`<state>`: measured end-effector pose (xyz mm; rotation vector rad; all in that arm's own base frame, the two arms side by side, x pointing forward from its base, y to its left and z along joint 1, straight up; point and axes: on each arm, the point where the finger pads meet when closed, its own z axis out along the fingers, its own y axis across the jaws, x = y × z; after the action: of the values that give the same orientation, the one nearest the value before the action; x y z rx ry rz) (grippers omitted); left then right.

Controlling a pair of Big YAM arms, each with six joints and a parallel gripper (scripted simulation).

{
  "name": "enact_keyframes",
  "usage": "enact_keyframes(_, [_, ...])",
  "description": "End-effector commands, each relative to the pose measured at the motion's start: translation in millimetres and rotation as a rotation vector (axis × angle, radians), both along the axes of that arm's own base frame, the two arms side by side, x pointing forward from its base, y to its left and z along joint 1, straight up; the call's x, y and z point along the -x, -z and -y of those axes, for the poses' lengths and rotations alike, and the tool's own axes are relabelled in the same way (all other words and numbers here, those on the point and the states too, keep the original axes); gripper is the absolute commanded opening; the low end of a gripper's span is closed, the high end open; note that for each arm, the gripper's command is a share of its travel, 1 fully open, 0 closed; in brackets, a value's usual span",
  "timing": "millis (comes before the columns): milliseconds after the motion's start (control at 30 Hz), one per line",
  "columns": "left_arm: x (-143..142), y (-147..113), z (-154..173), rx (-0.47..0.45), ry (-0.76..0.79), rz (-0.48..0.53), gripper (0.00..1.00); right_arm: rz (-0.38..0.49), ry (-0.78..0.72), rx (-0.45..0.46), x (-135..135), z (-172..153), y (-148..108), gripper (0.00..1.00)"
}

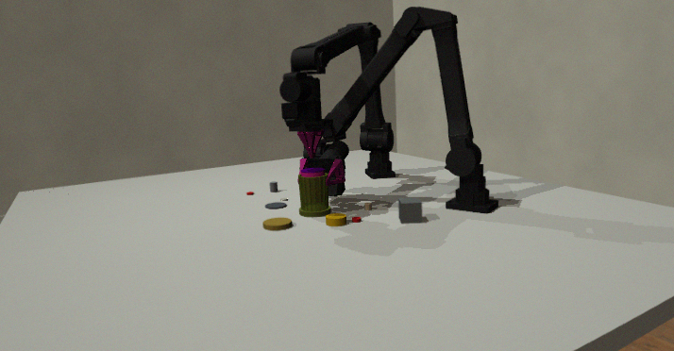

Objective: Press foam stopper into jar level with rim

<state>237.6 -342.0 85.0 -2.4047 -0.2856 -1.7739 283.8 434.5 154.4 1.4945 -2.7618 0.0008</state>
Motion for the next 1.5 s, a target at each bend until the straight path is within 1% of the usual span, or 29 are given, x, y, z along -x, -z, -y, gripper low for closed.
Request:
enact_keyframes(0, [3,-8,5,0.046,0.007,0.012,0.64,0.03,0.003,-0.04,-7,0,-19,0.0])
enact_keyframes(133, [3,-8,5,0.046,0.007,0.012,0.64,0.031,0.001,-0.04,-6,0,-18,0.0])
enact_keyframes(167, [3,-8,5,0.046,0.007,0.012,0.64,0.02,0.002,-0.025,-5,2,-7,0.0])
enact_keyframes(267, [3,-8,5,0.046,0.007,0.012,0.64,0.002,0.002,0.004,-6,0,14,0.0])
enact_keyframes(367, [3,-8,5,0.046,0.007,0.012,0.64,0.001,0.002,0.004,-6,1,16,0.0])
enact_keyframes(400, [3,-8,5,0.046,0.007,0.012,0.64,0.027,0.001,-0.035,-10,-9,-3,0.0])
enact_keyframes(433, [3,-8,5,0.046,0.007,0.012,0.64,0.008,0.002,-0.006,-8,-3,15,0.0])
enact_keyframes(467, [3,-8,5,0.046,0.007,0.012,0.64,0.006,0.002,-0.003,-6,1,16,0.0])
enact_keyframes(500, [3,-8,5,0.046,0.007,0.012,0.64,0.0,0.002,0.006,-6,1,23,0.0])
enact_keyframes(767, [3,-8,5,0.046,0.007,0.012,0.64,0.001,0.001,0.005,-6,1,35,0.0])
enact_keyframes(867, [3,-8,5,0.046,0.007,0.012,0.64,0.021,0.001,-0.025,-8,-2,20,0.0])
enact_keyframes(933, [3,-8,5,0.046,0.007,0.012,0.64,0.021,0.001,-0.025,-8,-2,20,0.0])
enact_keyframes(967, [3,-8,5,0.046,0.007,0.012,0.64,0.026,0.0,-0.033,-8,-7,16,0.0])
enact_keyframes(1000, [3,-8,5,0.046,0.007,0.012,0.64,0.015,0.001,-0.017,-6,0,25,0.0])
enact_keyframes(1033, [3,-8,5,0.046,0.007,0.012,0.64,0.019,0.001,-0.022,-8,-2,23,0.0])
enact_keyframes(1100, [3,-8,5,0.046,0.007,0.012,0.64,0.007,0.0,-0.004,-5,2,30,0.0])
enact_keyframes(1233, [3,-8,5,0.046,0.007,0.012,0.64,0.008,0.0,-0.007,-8,-2,33,0.0])
enact_keyframes(1300, [3,-8,5,0.046,0.007,0.012,0.64,-0.001,0.0,0.008,-5,2,41,0.0])
enact_keyframes(1467, [3,-8,5,0.046,0.007,0.012,0.64,0.001,0.0,0.004,-5,2,40,0.0])
